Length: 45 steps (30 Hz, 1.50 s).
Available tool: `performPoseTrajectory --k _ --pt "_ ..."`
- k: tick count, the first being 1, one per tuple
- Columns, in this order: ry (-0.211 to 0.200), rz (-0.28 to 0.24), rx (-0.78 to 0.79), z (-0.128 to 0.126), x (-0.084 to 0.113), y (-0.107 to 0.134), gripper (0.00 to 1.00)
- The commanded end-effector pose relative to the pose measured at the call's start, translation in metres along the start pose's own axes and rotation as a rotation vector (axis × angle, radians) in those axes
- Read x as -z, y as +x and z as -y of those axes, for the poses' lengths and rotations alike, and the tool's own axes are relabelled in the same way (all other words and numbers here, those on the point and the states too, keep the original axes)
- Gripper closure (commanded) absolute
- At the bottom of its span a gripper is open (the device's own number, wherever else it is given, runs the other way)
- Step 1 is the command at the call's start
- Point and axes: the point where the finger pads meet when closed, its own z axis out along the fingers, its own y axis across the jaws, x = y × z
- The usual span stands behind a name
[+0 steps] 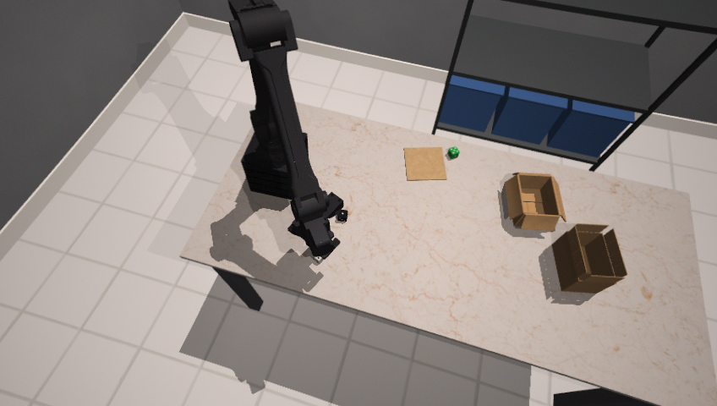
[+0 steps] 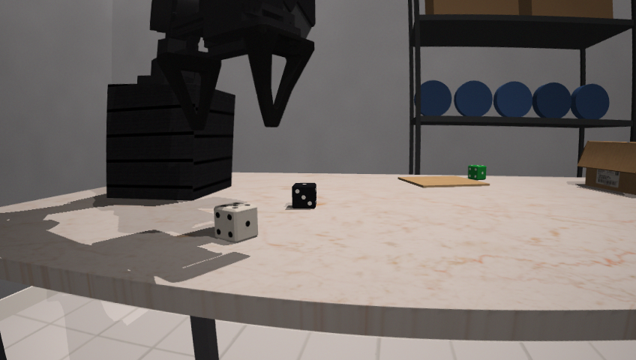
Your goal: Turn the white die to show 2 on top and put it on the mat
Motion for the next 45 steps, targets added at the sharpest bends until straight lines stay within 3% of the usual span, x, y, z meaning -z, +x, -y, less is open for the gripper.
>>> performPoseTrajectory --k 1,3,4,37,45 --pt "0.003 -0.003 0.006 0.006 -0.013 -0.003 0.55" --pt "0.012 -0.007 0.009 0.011 -0.011 -0.001 0.55" --pt "0.042 -0.022 0.011 0.017 -0.001 0.002 0.55" --pt "0.032 -0.017 0.011 0.015 -0.002 0.001 0.55" --pt "0.007 -0.005 0.009 0.008 -0.015 -0.002 0.55"
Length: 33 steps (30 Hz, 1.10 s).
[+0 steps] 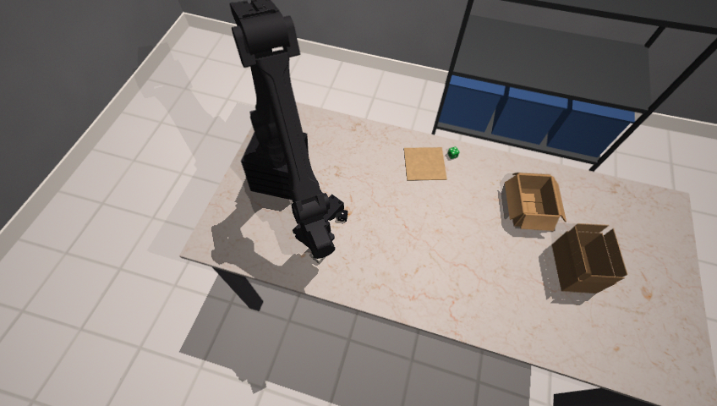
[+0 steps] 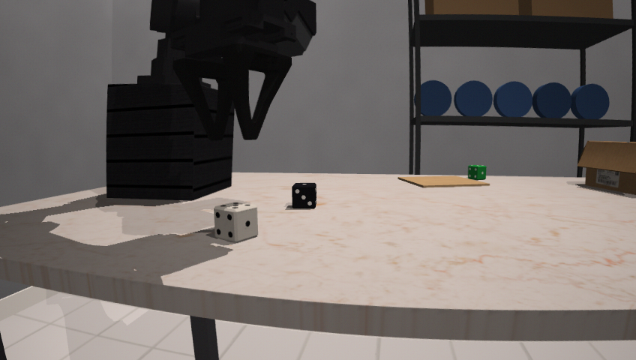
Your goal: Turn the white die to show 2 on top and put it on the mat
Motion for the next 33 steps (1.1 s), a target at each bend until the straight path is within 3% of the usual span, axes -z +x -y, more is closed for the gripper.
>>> performPoseTrajectory --k 1,33 --pt "0.002 -0.003 0.006 0.005 -0.005 -0.003 0.55" --pt "-0.007 0.002 0.005 -0.001 -0.046 -0.005 0.55"
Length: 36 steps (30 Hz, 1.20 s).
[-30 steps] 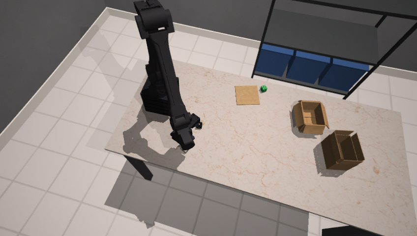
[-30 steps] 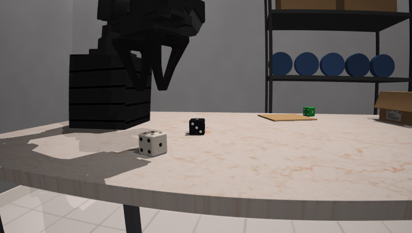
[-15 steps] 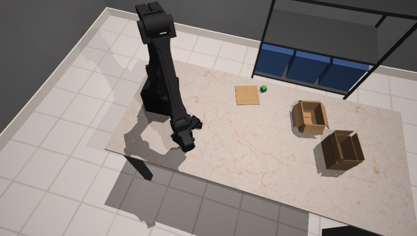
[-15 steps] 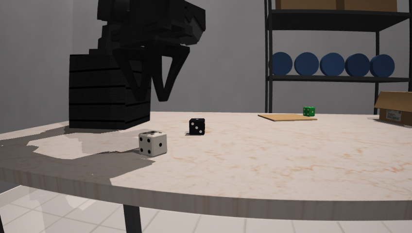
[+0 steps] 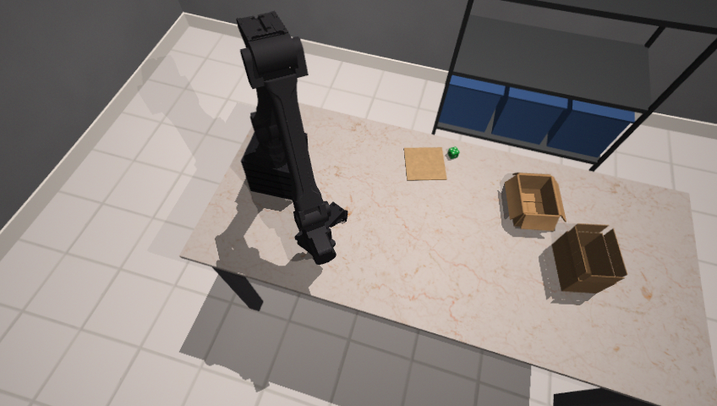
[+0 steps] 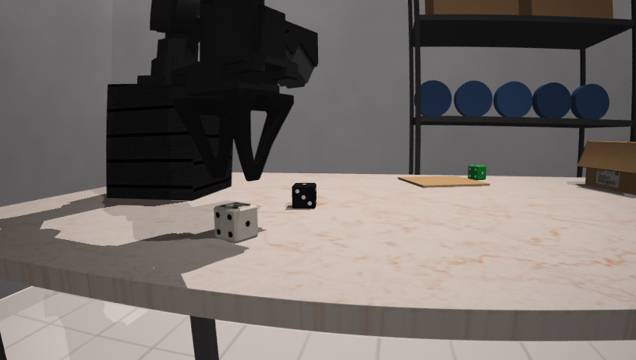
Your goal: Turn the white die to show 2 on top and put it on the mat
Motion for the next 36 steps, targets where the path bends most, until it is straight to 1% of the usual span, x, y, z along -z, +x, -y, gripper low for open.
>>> performPoseTrajectory --k 1,15,36 --pt "-0.015 0.005 0.005 -0.0051 -0.0119 -0.0077 0.55" --pt "-0.015 0.005 0.006 -0.0054 -0.0206 -0.0078 0.55" --pt "-0.018 0.006 0.006 -0.0059 -0.0213 -0.0081 0.55"
